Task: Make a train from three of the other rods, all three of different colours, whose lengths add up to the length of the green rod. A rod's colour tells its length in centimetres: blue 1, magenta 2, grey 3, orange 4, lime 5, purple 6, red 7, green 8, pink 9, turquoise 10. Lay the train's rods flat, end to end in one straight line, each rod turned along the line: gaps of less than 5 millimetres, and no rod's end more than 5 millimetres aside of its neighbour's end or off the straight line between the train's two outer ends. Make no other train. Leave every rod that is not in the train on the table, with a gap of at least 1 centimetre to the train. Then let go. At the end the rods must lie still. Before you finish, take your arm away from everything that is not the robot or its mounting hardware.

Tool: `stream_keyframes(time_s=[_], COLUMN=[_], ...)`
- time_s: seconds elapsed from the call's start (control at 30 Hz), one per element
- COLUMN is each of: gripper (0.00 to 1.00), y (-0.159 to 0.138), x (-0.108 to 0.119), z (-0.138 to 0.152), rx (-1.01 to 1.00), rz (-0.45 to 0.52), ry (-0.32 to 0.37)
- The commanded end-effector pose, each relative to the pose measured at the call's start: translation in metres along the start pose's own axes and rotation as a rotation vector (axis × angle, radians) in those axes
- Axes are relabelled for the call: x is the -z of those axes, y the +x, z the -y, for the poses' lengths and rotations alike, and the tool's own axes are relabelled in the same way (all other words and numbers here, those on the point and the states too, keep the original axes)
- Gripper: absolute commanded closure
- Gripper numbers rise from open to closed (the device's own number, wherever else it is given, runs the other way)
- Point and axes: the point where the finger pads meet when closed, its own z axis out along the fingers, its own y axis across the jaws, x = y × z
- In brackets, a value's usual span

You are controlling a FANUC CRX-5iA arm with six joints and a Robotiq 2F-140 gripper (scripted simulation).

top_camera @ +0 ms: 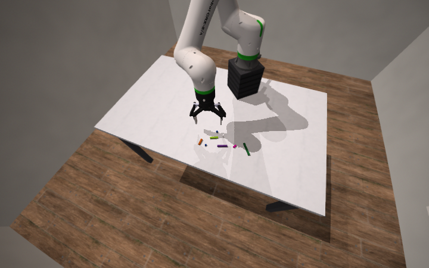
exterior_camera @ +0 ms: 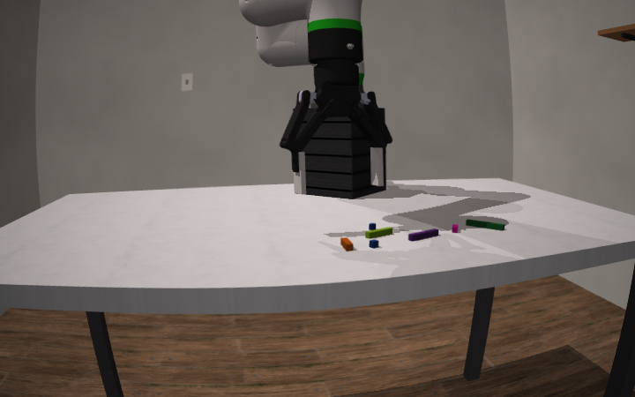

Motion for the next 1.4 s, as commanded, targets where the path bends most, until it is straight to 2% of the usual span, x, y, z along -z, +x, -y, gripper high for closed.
stream_keyframes(time_s=[0.0,0.17,1.37], gripper=[0.00,0.00,0.00], y=[0.0079,0.0137,0.0137], x=[0.0000,0.0000,0.0000], z=[-0.0030,-0.0051,-0.0051], rx=[-0.166,-0.286,-0.287], rz=[0.019,0.018,0.018], ry=[-0.014,-0.015,-0.015])
